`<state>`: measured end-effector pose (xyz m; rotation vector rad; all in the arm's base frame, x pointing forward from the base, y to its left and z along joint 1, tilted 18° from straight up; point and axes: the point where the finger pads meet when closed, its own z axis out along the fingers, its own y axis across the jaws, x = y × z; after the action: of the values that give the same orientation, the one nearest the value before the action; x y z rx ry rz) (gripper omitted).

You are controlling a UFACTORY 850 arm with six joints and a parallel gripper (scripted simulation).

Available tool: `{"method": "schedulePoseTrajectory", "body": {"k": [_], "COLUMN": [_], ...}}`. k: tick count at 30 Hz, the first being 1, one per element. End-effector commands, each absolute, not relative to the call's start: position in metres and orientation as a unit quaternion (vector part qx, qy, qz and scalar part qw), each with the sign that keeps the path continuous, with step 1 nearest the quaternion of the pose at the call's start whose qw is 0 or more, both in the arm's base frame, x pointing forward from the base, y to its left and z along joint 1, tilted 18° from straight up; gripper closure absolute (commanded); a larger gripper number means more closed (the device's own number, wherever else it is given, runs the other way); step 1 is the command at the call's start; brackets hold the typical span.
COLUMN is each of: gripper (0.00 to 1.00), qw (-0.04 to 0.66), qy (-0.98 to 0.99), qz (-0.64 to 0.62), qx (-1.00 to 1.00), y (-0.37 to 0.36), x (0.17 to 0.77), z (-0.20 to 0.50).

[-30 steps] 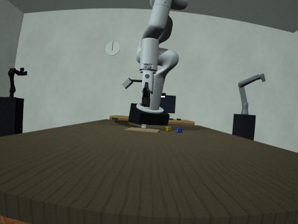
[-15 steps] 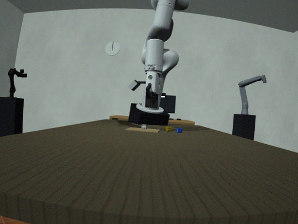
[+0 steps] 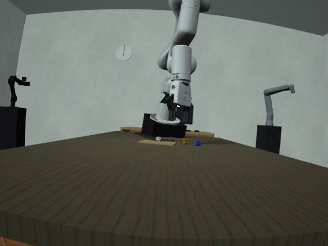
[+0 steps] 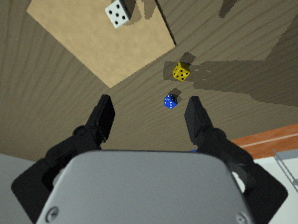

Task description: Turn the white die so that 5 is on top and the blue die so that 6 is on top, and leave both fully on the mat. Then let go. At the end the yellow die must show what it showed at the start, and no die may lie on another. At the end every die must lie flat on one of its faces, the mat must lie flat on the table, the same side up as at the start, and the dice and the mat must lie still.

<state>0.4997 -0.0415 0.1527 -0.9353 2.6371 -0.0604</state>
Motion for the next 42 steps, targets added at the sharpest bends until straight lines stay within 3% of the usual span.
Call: {"method": "schedulePoseTrajectory", "body": {"k": [1,18,28,29,42], "gripper": [0.00,0.00,0.00,0.64,0.64], "qw": [0.147,0.151,0.151,0.151,0.151], "qy": [0.956,0.987,0.988,0.988,0.988], "qz": [-0.006,0.026,0.030,0.030,0.030], "qx": [-0.252,-0.049,-0.026,-0.026,-0.026], "y": [-0.023,0.029,0.035,0.035,0.035], "x": [0.507,0.522,0.523,0.523,0.523], "z": [0.154,0.157,0.157,0.157,0.157]}}
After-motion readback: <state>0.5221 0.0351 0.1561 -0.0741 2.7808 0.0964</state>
